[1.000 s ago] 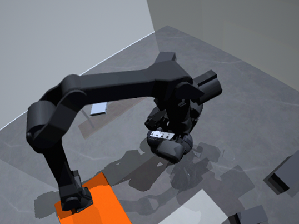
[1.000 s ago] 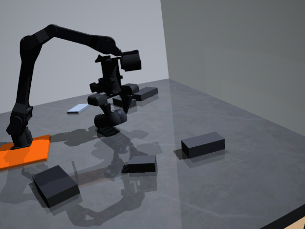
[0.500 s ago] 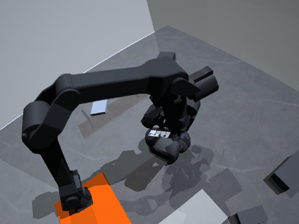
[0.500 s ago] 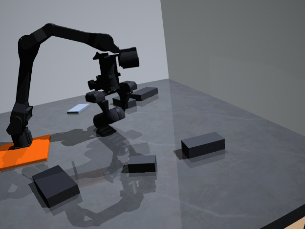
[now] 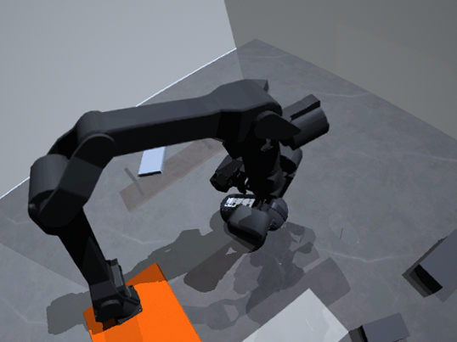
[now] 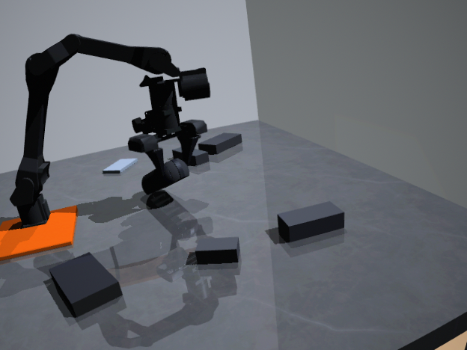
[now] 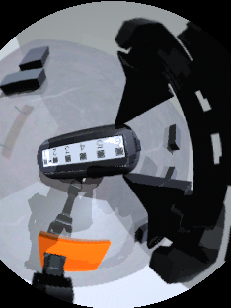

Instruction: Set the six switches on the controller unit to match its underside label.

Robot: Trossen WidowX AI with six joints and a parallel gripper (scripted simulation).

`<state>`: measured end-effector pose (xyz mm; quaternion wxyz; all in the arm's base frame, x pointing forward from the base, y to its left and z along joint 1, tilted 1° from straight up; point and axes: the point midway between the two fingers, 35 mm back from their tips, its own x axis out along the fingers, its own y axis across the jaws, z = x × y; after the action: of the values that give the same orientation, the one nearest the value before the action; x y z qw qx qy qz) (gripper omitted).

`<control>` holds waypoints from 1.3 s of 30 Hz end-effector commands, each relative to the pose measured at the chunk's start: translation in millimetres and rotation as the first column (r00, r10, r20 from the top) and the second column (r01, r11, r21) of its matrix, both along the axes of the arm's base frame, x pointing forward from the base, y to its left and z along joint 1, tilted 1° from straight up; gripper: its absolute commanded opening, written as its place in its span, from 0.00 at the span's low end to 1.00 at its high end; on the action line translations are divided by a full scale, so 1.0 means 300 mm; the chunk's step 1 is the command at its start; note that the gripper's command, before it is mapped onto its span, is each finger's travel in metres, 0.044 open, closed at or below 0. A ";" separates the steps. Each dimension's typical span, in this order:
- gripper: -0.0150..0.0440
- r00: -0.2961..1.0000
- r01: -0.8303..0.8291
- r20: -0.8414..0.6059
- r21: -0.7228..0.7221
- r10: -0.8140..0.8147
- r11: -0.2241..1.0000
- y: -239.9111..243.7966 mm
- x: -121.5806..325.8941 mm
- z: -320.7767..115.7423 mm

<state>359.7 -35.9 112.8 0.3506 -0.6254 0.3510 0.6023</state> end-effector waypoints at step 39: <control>0.82 1.000 0.000 0.010 0.005 0.000 1.000 0.081 -0.043 0.090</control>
<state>347.9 -16.9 135.3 0.3509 -0.6264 0.3516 0.6008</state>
